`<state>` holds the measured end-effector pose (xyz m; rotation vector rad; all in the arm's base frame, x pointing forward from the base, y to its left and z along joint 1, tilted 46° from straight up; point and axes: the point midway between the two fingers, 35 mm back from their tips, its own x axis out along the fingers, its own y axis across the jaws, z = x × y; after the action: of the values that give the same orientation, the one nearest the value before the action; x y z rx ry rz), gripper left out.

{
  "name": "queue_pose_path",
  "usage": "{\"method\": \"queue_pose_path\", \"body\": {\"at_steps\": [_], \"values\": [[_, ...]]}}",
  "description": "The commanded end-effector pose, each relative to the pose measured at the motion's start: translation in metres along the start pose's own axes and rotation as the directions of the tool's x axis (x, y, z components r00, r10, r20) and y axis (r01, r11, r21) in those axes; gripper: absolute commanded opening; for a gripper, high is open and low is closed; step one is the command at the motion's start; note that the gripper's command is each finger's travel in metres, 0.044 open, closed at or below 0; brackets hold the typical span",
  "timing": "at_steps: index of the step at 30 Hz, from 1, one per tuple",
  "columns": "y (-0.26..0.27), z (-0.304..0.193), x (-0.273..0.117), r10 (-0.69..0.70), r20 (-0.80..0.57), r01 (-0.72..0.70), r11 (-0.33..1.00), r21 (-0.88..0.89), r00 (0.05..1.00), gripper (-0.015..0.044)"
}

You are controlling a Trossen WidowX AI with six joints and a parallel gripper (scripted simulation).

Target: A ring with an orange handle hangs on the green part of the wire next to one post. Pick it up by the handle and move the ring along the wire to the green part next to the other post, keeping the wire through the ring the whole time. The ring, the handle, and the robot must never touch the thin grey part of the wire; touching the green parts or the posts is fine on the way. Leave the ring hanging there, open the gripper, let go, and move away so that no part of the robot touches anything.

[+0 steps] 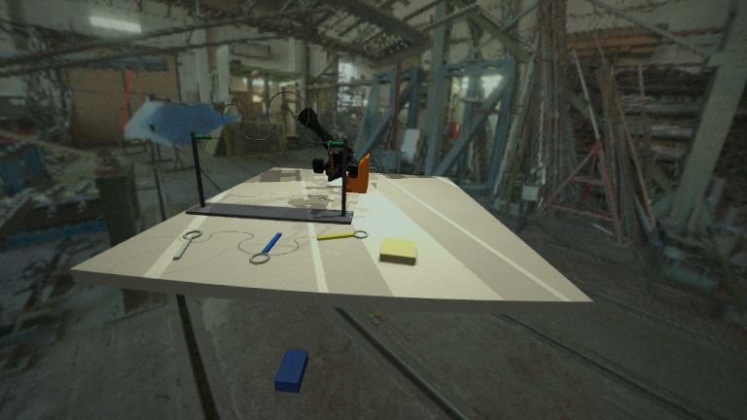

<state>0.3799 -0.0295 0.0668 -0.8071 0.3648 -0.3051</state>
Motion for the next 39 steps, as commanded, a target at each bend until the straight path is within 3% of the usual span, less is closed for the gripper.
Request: {"method": "queue_pose_path", "body": {"at_steps": [1,8,21,39], "values": [[0.000,0.000,0.000,0.000,0.000,0.000,1.000,0.000,1.000,-0.0019],[0.000,0.000,-0.002,0.000,0.000,0.000,1.000,0.000,1.000,0.0160],[0.001,0.000,-0.049,0.004,-0.001,-0.004,1.000,-0.004,1.000,0.0160],[0.001,-0.001,-0.050,0.004,-0.001,-0.004,1.000,-0.004,1.000,0.0160]]}}
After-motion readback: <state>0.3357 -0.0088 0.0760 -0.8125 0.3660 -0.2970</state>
